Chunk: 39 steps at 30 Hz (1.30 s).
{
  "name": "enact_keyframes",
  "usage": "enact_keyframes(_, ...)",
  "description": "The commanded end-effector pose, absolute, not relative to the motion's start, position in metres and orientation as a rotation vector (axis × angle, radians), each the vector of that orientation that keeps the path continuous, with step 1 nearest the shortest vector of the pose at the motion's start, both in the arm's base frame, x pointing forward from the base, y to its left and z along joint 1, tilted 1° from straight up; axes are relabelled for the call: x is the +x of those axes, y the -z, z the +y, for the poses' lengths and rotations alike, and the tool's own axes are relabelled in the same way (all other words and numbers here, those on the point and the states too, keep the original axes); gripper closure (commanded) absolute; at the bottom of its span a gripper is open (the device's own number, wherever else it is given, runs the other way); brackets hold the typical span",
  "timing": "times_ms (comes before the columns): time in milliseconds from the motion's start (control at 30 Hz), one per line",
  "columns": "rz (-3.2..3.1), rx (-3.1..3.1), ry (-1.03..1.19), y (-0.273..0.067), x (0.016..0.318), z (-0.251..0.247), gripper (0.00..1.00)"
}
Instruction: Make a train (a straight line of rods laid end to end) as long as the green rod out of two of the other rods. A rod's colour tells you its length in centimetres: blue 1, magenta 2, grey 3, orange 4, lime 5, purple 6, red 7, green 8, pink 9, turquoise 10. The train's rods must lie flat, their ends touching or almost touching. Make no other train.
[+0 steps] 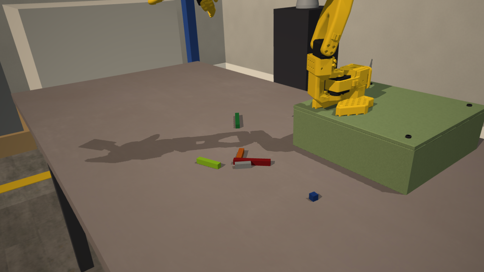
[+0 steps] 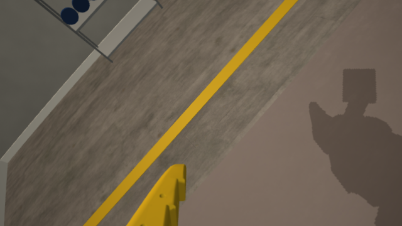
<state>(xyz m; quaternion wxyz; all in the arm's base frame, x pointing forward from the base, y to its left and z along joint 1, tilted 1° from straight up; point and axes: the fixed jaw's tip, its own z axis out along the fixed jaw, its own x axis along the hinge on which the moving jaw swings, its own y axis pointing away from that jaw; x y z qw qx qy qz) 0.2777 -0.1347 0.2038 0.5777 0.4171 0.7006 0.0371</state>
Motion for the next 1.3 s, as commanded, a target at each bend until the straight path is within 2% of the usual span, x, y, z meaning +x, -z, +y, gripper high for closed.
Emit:
enact_keyframes(0,1.7,0.962,-0.056,-0.196,0.272,-0.132,0.0)
enact_keyframes(1267,2.044,0.82,0.102,-0.155,0.247,-0.118,0.0)
